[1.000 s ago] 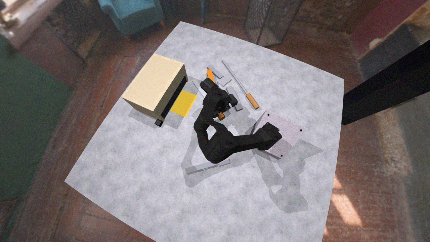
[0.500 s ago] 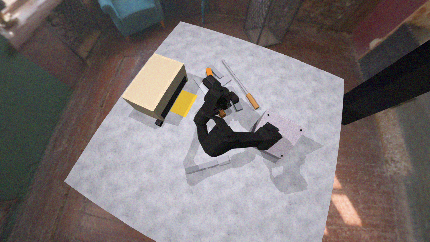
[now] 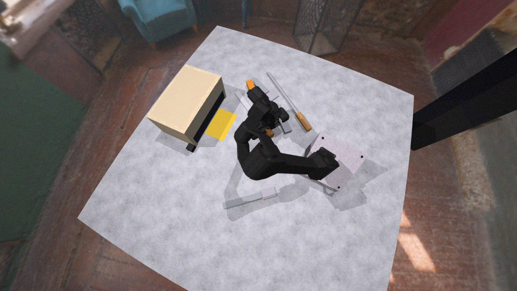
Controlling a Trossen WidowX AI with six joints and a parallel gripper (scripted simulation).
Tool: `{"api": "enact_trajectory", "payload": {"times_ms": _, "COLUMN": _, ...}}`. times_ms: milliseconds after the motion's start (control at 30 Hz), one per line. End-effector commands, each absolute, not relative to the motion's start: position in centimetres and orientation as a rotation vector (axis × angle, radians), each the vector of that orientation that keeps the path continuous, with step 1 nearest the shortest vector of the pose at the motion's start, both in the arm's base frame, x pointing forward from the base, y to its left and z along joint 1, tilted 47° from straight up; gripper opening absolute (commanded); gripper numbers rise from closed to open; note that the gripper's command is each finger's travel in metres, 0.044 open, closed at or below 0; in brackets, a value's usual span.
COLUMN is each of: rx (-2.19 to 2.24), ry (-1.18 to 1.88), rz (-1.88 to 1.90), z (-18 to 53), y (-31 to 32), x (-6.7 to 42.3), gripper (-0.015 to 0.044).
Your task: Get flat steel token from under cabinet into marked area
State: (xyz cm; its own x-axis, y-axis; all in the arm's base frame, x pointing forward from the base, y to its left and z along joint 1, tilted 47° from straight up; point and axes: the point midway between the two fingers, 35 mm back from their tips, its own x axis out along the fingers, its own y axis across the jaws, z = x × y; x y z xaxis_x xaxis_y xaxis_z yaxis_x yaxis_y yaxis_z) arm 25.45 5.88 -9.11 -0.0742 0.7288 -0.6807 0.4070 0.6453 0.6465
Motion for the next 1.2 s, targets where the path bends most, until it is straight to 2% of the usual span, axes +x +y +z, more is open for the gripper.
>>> {"api": "enact_trajectory", "payload": {"times_ms": 0, "rx": 0.931, "ry": 1.697, "rz": 0.332, "z": -9.7, "y": 5.2, "x": 25.5, "gripper": 0.0000}}
{"api": "enact_trajectory", "payload": {"times_ms": 1167, "rx": 0.930, "ry": 1.697, "rz": 0.331, "z": -12.4, "y": 2.5, "x": 24.0, "gripper": 0.0000}}
